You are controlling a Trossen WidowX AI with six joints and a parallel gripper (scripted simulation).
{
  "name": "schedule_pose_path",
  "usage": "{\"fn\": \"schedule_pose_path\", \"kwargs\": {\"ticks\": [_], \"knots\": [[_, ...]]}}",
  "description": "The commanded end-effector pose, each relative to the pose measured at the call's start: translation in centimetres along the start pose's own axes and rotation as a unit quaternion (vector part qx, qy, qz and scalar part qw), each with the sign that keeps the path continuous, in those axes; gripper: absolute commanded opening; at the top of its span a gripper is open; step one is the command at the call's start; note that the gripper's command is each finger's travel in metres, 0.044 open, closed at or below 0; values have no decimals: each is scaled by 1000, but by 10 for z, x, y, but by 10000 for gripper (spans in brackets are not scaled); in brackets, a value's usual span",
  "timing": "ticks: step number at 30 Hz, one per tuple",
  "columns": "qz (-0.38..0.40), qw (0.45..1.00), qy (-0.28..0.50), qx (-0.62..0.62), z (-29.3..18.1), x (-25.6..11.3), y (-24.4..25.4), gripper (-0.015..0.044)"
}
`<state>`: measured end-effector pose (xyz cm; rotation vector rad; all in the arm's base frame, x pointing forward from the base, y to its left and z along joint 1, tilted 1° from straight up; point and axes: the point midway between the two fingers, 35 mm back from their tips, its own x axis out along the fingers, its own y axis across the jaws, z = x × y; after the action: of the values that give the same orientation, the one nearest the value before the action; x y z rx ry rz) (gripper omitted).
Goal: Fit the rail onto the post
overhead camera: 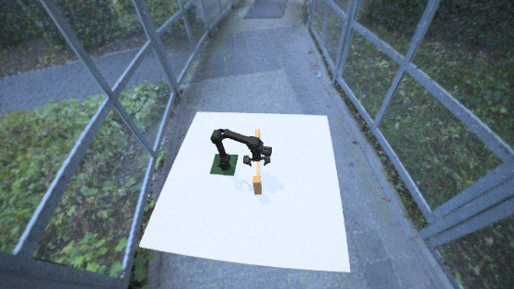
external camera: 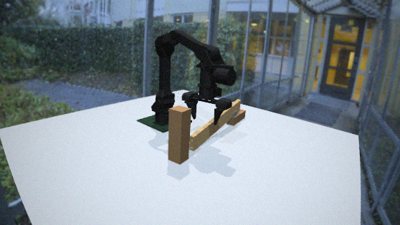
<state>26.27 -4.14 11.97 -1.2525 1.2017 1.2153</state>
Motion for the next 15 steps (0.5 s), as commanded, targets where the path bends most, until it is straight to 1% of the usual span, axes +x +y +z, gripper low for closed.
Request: {"fn": "schedule_pose_path", "kwargs": {"ticks": [1, 15], "knots": [[3, 1000, -3, -4, 0, 5, 0, 440], [3, 1000, -3, -4, 0, 28, -1, 440]]}}
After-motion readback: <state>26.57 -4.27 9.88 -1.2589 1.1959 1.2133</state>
